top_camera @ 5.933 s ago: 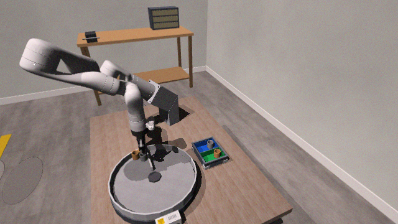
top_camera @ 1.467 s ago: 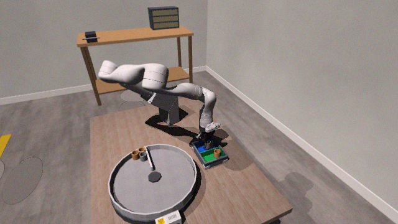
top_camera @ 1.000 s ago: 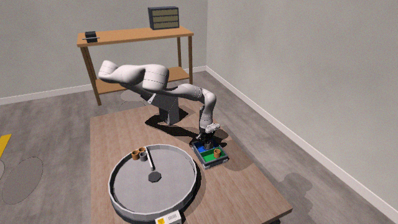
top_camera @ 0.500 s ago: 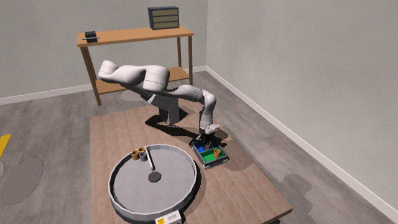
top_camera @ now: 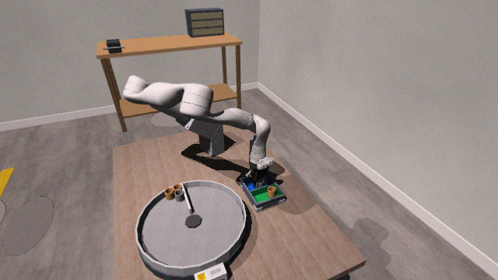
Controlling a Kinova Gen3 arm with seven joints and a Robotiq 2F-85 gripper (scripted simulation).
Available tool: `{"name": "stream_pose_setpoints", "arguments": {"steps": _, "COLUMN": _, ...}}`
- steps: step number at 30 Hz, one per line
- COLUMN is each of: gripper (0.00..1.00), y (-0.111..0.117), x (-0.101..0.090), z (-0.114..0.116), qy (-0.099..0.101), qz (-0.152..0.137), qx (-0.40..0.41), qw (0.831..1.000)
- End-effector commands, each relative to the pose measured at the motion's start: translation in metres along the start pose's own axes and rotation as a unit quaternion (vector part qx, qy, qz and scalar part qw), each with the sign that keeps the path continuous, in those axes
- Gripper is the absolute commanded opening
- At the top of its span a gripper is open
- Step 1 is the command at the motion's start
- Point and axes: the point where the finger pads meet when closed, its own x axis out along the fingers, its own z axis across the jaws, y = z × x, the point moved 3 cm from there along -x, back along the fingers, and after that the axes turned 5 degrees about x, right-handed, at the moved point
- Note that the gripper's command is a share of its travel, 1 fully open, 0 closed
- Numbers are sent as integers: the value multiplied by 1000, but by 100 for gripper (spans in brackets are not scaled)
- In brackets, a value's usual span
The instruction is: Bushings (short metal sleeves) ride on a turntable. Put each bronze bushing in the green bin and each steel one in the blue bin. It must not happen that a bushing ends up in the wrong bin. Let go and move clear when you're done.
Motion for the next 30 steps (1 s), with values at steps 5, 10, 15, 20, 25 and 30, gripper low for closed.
{"name": "stream_pose_setpoints", "arguments": {"steps": 5, "gripper": 0, "y": -1, "x": 1, "z": 0, "qy": 0, "qz": -1, "qx": 0, "qw": 1000}}
{"name": "stream_pose_setpoints", "arguments": {"steps": 10, "gripper": 0, "y": -1, "x": 4, "z": 0, "qy": 0, "qz": -1, "qx": 0, "qw": 1000}}
{"name": "stream_pose_setpoints", "arguments": {"steps": 15, "gripper": 0, "y": -1, "x": 7, "z": 0, "qy": 0, "qz": -1, "qx": 0, "qw": 1000}}
{"name": "stream_pose_setpoints", "arguments": {"steps": 20, "gripper": 0, "y": -1, "x": 12, "z": 0, "qy": 0, "qz": -1, "qx": 0, "qw": 1000}}
{"name": "stream_pose_setpoints", "arguments": {"steps": 25, "gripper": 0, "y": -1, "x": 13, "z": 0, "qy": 0, "qz": -1, "qx": 0, "qw": 1000}}
{"name": "stream_pose_setpoints", "arguments": {"steps": 30, "gripper": 0, "y": -1, "x": 13, "z": 0, "qy": 0, "qz": -1, "qx": 0, "qw": 1000}}
